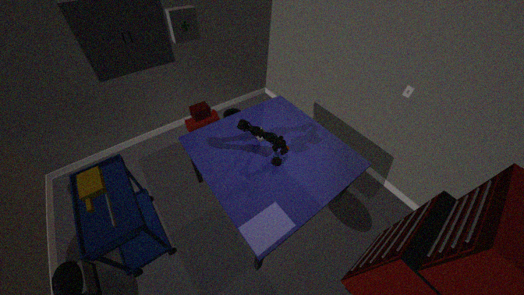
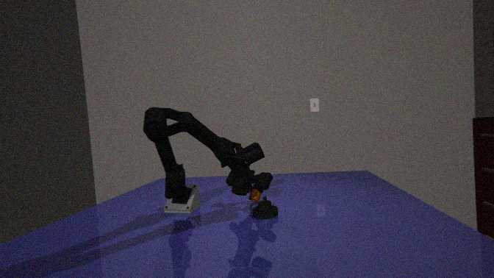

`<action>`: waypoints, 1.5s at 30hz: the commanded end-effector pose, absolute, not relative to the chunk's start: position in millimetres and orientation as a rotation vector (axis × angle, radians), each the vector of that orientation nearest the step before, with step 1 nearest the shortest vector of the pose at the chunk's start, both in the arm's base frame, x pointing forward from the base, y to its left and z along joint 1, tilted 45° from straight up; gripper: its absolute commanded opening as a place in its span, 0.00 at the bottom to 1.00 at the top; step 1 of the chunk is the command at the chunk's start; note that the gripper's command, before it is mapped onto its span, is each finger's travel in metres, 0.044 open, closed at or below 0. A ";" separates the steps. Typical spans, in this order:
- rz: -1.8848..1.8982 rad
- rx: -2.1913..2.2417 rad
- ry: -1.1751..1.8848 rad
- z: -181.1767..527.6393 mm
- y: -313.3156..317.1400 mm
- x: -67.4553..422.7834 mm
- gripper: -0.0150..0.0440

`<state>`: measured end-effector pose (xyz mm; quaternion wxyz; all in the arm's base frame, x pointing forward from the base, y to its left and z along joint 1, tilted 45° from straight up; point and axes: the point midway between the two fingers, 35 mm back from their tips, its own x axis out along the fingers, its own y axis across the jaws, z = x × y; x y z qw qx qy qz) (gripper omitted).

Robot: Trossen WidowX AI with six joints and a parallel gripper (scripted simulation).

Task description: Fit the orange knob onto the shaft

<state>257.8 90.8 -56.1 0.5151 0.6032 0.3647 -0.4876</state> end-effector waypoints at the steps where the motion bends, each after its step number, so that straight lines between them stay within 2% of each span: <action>1: -1.126 1.491 0.922 -53.3 87.0 255.8 0.56; 13: -1.001 1.613 1.048 -48.3 76.2 252.0 0.56; 18: -1.047 1.570 1.003 -47.7 78.6 252.4 0.56; 21: -1.029 1.585 1.026 -49.1 78.6 252.3 0.69; 22: -1.029 1.585 1.026 -49.1 78.6 252.3 0.69; 45: -1.029 1.585 1.026 -49.1 78.6 252.3 0.69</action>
